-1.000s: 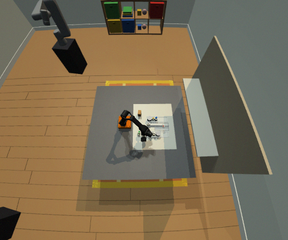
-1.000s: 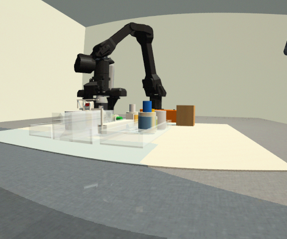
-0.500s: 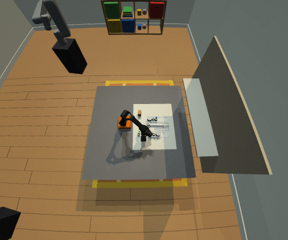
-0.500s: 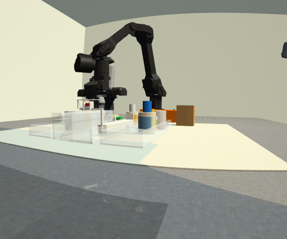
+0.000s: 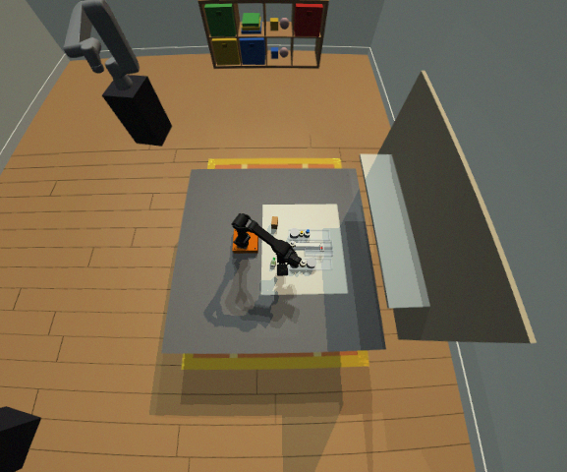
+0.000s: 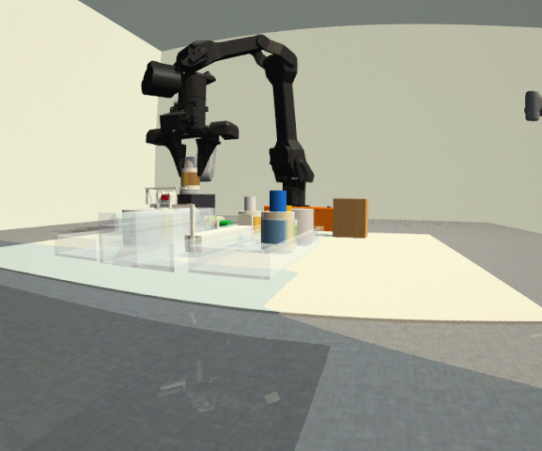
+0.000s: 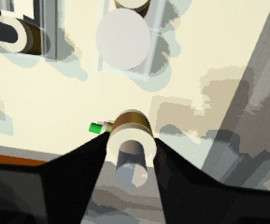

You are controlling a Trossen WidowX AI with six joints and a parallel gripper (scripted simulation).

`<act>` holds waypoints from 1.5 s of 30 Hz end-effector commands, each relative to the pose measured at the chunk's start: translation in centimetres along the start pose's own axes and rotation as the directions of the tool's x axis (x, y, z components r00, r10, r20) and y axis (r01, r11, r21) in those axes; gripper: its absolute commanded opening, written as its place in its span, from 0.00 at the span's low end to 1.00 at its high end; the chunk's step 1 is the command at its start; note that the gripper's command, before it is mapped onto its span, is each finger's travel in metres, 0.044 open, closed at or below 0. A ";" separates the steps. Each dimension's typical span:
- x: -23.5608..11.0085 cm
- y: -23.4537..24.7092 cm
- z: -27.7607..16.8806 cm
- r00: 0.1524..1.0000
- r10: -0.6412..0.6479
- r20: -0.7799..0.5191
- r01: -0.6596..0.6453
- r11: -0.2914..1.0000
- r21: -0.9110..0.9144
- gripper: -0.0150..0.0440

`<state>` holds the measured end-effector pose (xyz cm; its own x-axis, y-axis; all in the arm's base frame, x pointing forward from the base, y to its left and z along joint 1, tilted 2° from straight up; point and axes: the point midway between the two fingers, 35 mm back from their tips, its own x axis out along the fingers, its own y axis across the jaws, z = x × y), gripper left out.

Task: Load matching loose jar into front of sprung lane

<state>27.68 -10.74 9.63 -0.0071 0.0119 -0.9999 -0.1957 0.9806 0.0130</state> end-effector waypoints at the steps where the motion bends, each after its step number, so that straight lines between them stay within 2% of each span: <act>1: -2.0 -0.2 -0.3 1.000 -0.010 0.004 0.010 1.000 0.019 0.25; 6: -1.9 0.5 0.1 1.000 -0.010 0.005 0.010 1.000 0.021 0.25; 21: 0.6 7.6 2.7 1.000 -0.005 0.008 0.005 0.999 0.032 0.25; 36: 3.0 15.0 3.2 1.000 0.002 0.008 -0.002 0.999 0.043 0.25; 45: 4.7 15.4 3.2 1.000 0.002 0.007 -0.002 0.999 0.044 0.25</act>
<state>27.93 4.90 5.95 0.0073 0.0148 -0.9999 -0.1578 0.9874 0.0134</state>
